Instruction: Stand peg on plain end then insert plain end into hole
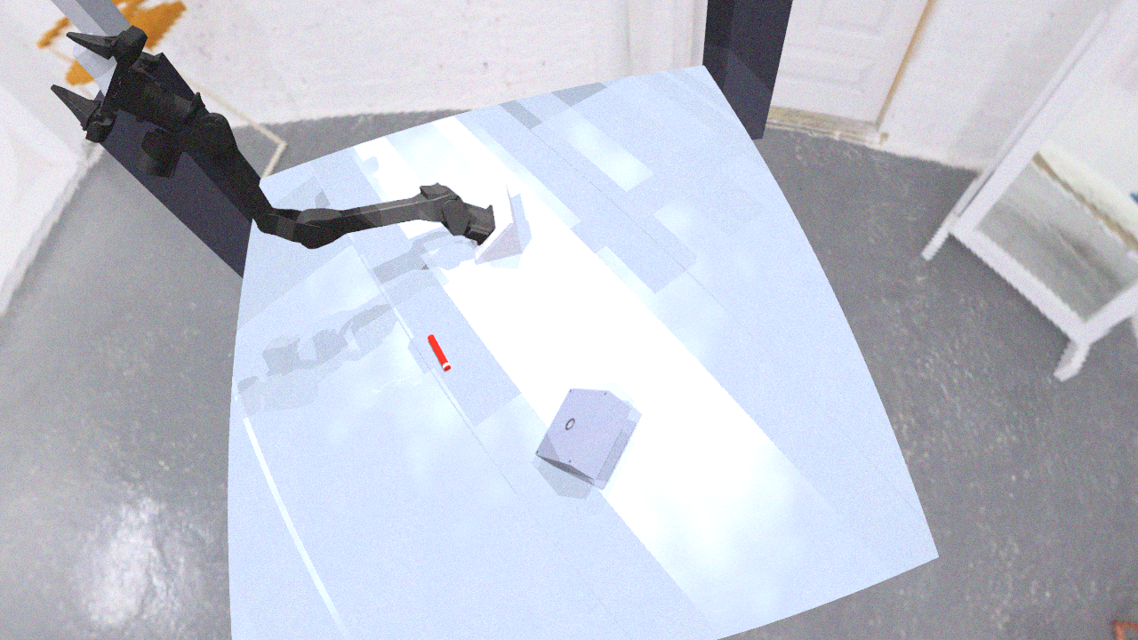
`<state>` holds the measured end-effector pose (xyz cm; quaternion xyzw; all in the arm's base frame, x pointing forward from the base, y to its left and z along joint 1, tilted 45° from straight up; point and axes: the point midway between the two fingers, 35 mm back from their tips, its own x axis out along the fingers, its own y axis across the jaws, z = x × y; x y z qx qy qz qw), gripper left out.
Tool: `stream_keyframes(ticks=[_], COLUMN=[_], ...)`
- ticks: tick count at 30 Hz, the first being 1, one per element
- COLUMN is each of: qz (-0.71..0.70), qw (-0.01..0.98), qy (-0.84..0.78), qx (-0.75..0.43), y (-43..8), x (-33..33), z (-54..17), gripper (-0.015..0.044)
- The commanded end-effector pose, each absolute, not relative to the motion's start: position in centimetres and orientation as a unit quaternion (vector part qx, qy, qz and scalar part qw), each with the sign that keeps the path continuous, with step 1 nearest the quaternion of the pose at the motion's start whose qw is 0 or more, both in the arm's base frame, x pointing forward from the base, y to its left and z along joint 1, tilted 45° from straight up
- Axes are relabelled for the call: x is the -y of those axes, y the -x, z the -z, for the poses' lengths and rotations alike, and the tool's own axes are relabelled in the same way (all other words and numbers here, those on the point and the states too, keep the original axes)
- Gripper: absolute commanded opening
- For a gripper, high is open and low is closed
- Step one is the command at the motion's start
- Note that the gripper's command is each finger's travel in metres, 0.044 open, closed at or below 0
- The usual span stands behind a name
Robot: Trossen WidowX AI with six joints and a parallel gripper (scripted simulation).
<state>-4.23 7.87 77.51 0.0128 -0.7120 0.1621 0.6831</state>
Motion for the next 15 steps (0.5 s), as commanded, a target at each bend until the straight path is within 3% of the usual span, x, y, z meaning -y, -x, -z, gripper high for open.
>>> stream_keyframes(ticks=[1,15], qz=[-0.193,-0.273], qw=[0.676,0.673], qy=[0.024,0.159], qx=[0.711,0.668], y=[5.3,4.9], x=[-11.3,-21.4], z=[-76.5,-72.1], gripper=[0.044,0.044])
